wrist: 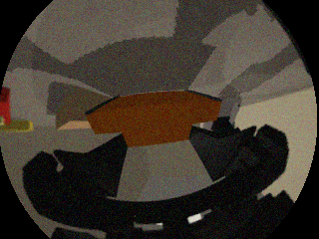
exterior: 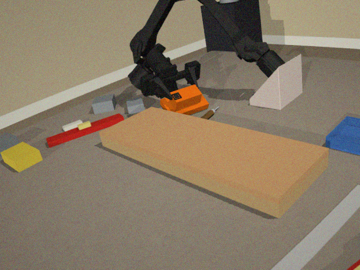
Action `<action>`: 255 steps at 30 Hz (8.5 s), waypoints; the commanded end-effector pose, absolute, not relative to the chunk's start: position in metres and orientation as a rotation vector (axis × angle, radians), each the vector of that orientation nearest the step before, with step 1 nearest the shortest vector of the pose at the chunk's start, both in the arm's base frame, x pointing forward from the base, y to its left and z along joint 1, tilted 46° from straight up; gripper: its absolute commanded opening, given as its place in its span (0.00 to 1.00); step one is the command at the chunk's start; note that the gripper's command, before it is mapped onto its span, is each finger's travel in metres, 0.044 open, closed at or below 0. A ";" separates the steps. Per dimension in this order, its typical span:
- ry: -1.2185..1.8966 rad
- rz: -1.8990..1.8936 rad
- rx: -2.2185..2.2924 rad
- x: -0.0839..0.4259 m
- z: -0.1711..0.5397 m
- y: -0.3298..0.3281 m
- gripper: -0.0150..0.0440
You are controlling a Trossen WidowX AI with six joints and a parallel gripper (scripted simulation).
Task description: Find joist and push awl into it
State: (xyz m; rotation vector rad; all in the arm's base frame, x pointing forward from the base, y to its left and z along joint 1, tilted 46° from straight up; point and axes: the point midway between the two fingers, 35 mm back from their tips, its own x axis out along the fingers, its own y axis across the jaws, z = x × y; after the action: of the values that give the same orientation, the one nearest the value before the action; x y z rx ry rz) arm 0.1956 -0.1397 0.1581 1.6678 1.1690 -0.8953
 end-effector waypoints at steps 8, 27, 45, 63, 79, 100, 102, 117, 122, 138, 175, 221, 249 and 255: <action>1.169 -0.895 1.668 0.196 0.158 -0.140 1.00; 1.169 -0.896 1.667 0.194 0.164 -0.142 1.00; 1.164 -0.899 1.666 0.188 0.184 -0.147 1.00; 1.152 -0.831 1.006 0.182 0.191 -0.101 1.00; 1.020 -0.735 -0.466 0.194 0.176 -0.114 1.00; 1.023 -0.733 -0.461 0.197 0.162 -0.126 1.00; 1.023 -0.733 -0.461 0.197 0.160 -0.128 1.00; 1.019 -0.735 -0.465 0.197 0.145 -0.146 1.00; 1.017 -0.737 -0.468 0.197 0.141 -0.150 1.00; 1.017 -0.737 -0.468 0.197 0.141 -0.150 0.69; 1.044 -0.727 -0.441 0.197 0.186 -0.095 0.25; 1.149 -0.496 -0.681 0.344 0.223 -0.049 0.25; 1.152 -0.491 -0.684 0.351 0.199 -0.072 0.25; 1.151 -0.491 -0.684 0.352 0.193 -0.078 0.25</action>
State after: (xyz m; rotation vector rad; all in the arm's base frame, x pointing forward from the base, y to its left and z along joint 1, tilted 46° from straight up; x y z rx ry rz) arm 0.3512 -0.0766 0.1962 -0.6817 1.1531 -0.5014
